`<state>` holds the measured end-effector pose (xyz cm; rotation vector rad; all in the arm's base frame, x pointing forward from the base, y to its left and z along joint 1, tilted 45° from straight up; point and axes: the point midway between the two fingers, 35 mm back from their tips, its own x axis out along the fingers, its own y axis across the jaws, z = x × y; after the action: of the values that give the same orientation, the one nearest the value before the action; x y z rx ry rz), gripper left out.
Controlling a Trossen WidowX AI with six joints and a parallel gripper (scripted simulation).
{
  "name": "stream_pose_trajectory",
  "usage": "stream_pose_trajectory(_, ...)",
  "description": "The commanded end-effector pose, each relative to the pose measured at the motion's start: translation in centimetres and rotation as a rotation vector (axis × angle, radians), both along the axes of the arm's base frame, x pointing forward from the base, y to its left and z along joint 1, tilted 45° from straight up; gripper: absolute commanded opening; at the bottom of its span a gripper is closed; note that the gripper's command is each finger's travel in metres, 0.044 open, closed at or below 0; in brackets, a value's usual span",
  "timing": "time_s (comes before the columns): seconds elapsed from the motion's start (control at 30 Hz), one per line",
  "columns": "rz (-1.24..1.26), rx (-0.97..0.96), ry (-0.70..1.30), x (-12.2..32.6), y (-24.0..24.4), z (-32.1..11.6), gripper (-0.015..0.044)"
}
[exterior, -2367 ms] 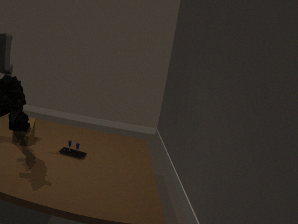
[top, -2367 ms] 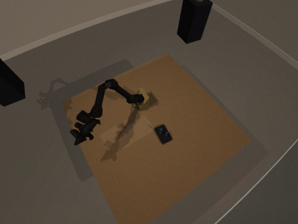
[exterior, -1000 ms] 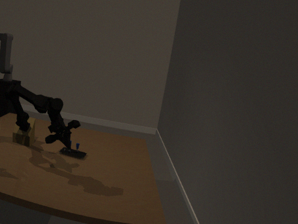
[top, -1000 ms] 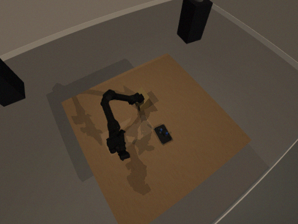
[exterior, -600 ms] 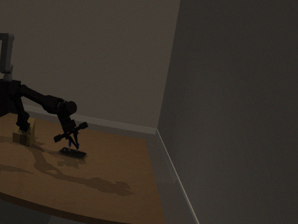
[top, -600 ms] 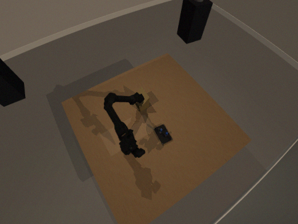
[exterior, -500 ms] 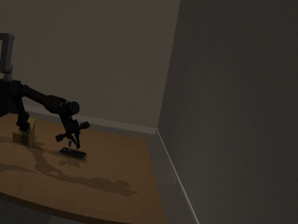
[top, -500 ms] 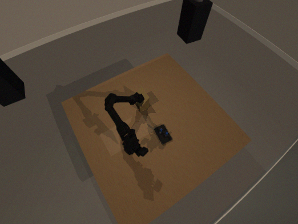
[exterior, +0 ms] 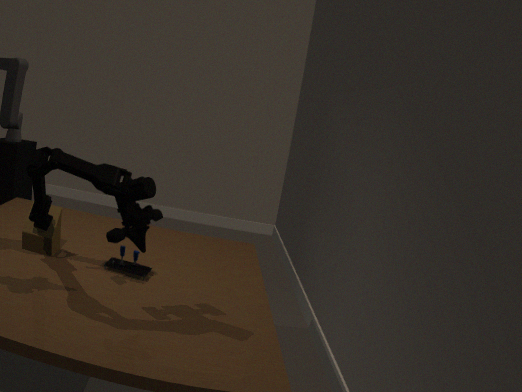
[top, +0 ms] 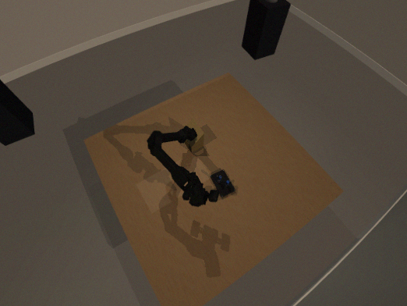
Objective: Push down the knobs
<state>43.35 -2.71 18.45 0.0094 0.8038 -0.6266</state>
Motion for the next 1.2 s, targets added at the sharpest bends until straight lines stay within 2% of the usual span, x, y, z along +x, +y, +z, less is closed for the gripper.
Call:
stream_pose_trajectory(0.0,0.07,-0.051,0.128,-0.6,1.6,-2.2,0.0)
stream_pose_trajectory(0.57,0.347,-0.249,0.587,-4.5,6.9,-8.9,0.0)
stream_pose_trajectory(1.17,0.643,-0.495,1.06,-9.8,10.8,-13.3,0.0)
